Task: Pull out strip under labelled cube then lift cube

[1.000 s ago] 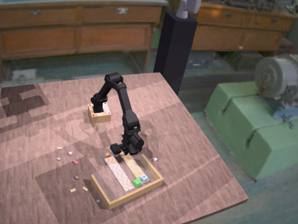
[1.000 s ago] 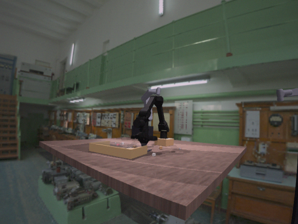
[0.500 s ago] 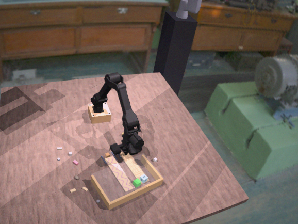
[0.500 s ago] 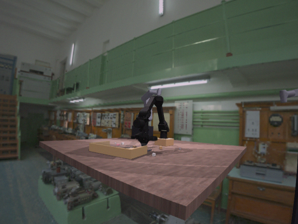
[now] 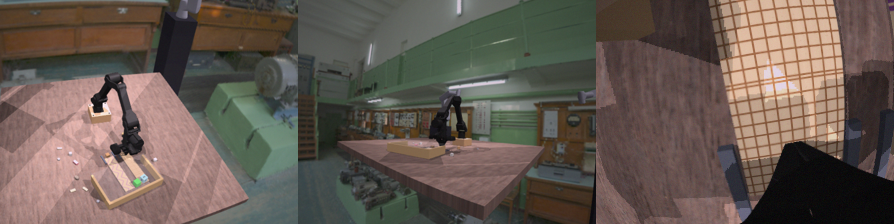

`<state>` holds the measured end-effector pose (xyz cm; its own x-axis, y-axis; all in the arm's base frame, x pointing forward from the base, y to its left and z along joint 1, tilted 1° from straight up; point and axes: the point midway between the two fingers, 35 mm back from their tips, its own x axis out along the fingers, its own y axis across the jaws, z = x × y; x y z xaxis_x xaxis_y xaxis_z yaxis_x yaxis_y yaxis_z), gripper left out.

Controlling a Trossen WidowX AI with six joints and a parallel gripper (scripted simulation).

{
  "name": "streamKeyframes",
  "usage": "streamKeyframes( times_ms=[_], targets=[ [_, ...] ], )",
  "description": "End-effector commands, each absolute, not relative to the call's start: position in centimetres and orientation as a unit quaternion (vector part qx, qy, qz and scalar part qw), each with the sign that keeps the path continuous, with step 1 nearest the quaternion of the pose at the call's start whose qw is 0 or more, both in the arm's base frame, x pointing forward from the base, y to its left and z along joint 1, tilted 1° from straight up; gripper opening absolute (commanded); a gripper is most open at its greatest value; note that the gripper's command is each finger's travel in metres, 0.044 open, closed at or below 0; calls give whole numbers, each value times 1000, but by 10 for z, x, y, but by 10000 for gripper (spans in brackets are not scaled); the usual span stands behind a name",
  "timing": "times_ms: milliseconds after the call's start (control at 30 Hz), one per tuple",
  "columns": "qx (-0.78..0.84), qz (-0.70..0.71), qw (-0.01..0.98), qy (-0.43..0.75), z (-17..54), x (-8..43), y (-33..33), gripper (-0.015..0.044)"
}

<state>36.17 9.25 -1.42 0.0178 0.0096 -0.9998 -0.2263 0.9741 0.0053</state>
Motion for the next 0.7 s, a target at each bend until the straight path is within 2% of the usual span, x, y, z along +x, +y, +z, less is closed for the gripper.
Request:
streamKeyframes(
  times_ms=[0, 667],
  targets=[
    [-81, 83, 710, 695, -15, 362, 92, 0],
    [-81, 83, 710, 695, -17, 360, 91, 0]
  ],
)
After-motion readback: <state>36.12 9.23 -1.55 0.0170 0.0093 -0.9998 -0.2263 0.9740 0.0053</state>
